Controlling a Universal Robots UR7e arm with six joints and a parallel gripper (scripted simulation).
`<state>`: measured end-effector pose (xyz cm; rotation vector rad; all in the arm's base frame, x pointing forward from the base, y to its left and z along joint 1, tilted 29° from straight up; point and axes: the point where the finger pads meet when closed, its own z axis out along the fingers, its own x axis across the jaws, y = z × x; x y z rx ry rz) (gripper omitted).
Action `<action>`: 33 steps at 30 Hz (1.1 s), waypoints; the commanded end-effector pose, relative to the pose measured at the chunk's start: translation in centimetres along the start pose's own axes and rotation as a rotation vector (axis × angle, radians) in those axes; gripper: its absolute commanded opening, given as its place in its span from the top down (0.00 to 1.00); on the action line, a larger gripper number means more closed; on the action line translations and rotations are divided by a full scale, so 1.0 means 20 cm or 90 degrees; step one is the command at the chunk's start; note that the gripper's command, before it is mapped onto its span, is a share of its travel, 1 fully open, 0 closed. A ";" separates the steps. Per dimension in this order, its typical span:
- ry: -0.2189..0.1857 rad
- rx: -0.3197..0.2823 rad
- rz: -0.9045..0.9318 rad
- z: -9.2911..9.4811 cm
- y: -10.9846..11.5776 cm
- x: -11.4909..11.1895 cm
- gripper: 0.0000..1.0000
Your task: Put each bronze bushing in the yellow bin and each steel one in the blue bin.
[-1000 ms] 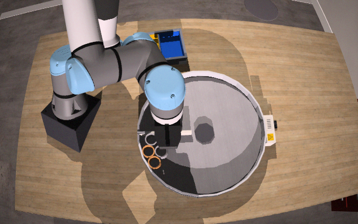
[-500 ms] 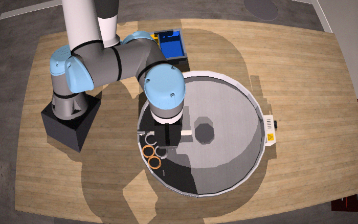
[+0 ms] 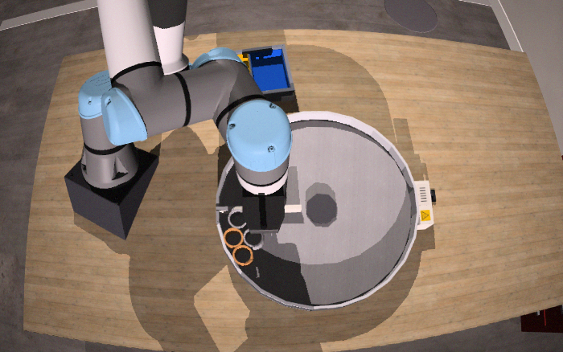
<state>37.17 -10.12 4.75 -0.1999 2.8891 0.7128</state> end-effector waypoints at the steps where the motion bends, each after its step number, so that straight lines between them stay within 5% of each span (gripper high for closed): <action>1: -0.002 0.004 -0.001 -0.03 -0.01 -0.01 1.00; 33: -0.002 0.004 -0.001 -0.07 -0.01 -0.01 1.00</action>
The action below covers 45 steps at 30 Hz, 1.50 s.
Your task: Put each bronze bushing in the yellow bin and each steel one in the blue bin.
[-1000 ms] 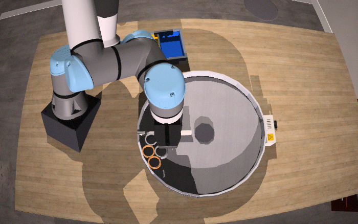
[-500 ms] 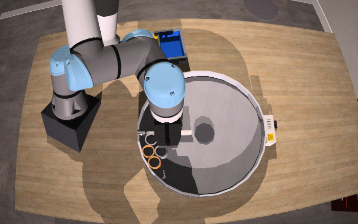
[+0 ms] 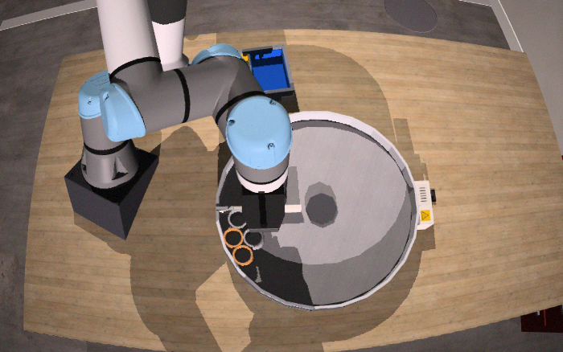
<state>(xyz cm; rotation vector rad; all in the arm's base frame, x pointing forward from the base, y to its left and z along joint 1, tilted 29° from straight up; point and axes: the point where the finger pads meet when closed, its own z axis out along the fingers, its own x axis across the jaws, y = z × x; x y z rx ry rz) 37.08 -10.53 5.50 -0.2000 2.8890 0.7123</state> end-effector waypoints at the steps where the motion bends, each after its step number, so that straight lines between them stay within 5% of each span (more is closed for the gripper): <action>1: -0.002 0.004 -0.001 -0.03 -0.01 -0.01 1.00; 45: -0.002 0.004 -0.001 -0.08 -0.01 -0.01 1.00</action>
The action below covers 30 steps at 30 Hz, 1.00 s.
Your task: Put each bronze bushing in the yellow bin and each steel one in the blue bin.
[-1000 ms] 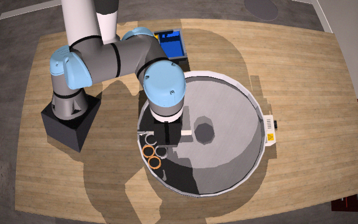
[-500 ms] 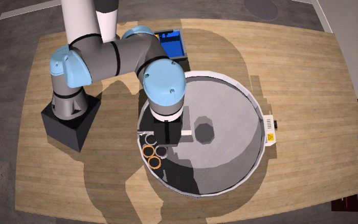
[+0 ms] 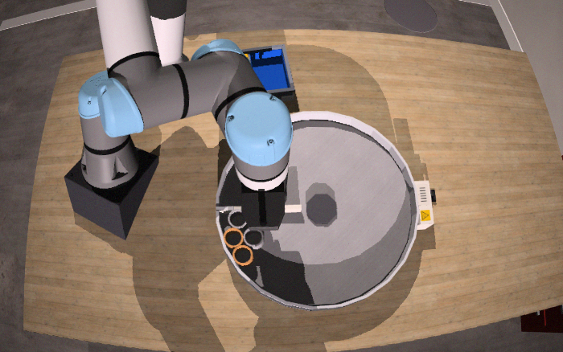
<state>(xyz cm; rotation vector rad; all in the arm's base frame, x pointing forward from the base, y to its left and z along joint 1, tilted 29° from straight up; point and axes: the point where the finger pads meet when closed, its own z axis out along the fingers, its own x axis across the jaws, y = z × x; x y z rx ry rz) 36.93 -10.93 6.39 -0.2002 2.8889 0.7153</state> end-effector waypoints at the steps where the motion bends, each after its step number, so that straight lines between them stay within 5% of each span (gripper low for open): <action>1: -0.002 0.005 -0.001 -0.04 -0.01 -0.01 1.00; 30: -0.002 0.005 -0.001 -0.07 -0.01 -0.01 1.00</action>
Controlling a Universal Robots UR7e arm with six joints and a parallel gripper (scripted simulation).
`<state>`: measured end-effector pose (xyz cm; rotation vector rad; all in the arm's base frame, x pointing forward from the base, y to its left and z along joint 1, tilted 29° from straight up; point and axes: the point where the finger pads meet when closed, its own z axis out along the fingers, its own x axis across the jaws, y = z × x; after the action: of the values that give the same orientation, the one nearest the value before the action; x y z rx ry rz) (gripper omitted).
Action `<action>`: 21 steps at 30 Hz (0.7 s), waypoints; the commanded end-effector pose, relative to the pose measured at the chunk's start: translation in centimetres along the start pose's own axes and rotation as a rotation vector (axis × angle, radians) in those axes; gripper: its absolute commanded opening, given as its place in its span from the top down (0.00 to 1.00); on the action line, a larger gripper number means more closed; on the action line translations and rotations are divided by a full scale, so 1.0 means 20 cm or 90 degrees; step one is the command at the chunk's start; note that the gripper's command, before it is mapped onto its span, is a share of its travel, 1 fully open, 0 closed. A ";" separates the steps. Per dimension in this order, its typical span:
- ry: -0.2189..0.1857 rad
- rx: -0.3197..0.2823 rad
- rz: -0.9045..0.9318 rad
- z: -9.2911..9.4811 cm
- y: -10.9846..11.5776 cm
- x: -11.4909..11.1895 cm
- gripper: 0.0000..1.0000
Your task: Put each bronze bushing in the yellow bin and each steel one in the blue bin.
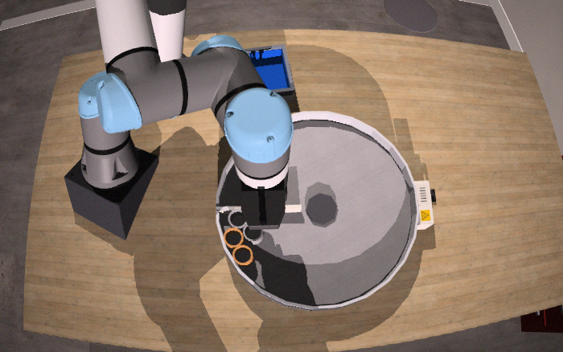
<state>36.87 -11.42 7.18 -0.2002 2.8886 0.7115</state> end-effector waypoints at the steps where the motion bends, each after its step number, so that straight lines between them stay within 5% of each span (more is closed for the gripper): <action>1: -0.001 0.004 -0.001 -0.02 -0.01 0.00 1.00; 21: -0.001 0.004 -0.001 -0.17 0.00 0.00 1.00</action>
<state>36.61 -12.18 8.71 -0.1996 2.8886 0.7122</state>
